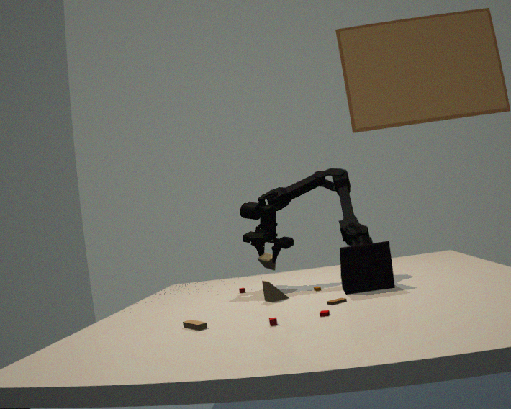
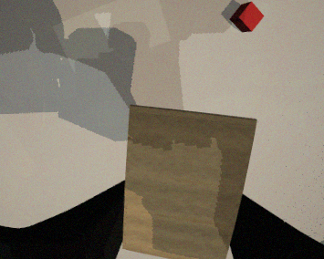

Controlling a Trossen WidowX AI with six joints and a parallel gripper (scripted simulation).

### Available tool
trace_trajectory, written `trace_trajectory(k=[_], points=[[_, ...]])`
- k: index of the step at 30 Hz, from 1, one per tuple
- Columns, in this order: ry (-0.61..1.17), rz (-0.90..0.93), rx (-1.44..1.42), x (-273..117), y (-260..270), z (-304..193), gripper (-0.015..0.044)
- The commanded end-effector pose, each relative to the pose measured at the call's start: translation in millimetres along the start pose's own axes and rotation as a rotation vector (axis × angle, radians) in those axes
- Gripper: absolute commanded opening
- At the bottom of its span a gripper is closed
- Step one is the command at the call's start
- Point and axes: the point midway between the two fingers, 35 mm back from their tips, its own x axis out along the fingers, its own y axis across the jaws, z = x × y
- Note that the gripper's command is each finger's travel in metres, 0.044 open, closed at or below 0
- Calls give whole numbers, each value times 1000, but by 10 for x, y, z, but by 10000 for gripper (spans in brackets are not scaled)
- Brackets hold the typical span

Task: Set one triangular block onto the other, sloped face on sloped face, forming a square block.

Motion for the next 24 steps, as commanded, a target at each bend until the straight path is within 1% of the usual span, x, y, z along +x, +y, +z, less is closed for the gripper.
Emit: trace_trajectory(k=[1, 10, 19, 24], points=[[-42, 34, 93, -13, -8, -21, 0], [-128, 163, 334, -69, 59, -86, 0], [-175, 325, 579, -175, 167, -171, 0], [-177, 339, 598, -188, 177, -171, 0]])
